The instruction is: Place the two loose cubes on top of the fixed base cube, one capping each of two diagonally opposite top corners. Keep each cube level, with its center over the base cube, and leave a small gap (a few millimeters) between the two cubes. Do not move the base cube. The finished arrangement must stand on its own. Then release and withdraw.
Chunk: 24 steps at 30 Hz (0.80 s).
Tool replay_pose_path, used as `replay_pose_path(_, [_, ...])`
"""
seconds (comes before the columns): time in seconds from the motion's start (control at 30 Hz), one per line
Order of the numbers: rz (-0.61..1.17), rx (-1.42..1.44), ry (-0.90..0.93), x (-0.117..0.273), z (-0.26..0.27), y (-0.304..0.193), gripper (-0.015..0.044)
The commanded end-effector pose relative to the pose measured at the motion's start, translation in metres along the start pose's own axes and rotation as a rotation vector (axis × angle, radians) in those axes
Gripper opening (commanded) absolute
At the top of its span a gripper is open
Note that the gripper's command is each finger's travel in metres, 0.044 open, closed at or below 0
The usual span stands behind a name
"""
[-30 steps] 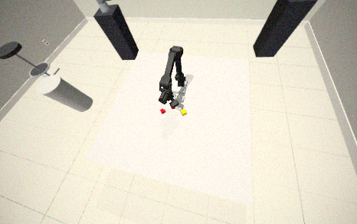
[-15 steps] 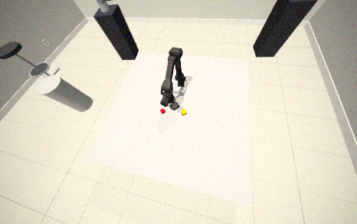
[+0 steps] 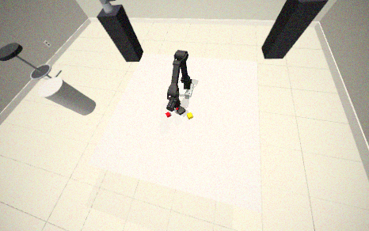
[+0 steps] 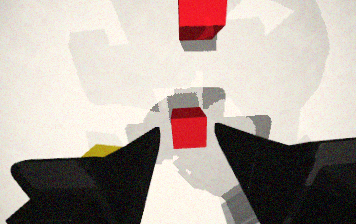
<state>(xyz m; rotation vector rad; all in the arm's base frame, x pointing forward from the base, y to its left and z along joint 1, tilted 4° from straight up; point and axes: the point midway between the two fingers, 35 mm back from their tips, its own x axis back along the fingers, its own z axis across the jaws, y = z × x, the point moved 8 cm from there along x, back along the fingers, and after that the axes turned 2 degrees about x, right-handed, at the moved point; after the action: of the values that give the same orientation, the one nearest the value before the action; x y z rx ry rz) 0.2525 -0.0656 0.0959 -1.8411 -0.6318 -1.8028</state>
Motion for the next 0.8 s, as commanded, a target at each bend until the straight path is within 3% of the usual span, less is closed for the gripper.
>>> replay_pose_path(0.0, [0.013,-0.003,-0.007,-0.009,-0.001,-0.002,0.0265])
replay_pose_path(0.13, [0.013,-0.003,-0.007,-0.013,-0.001,-0.002,0.0265])
replay_pose_path(0.33, [0.013,-0.003,-0.007,-0.013,-0.001,-0.002,0.0108])
replay_pose_path(0.77, [0.012,-0.003,-0.006,0.012,0.002,0.002,0.0105])
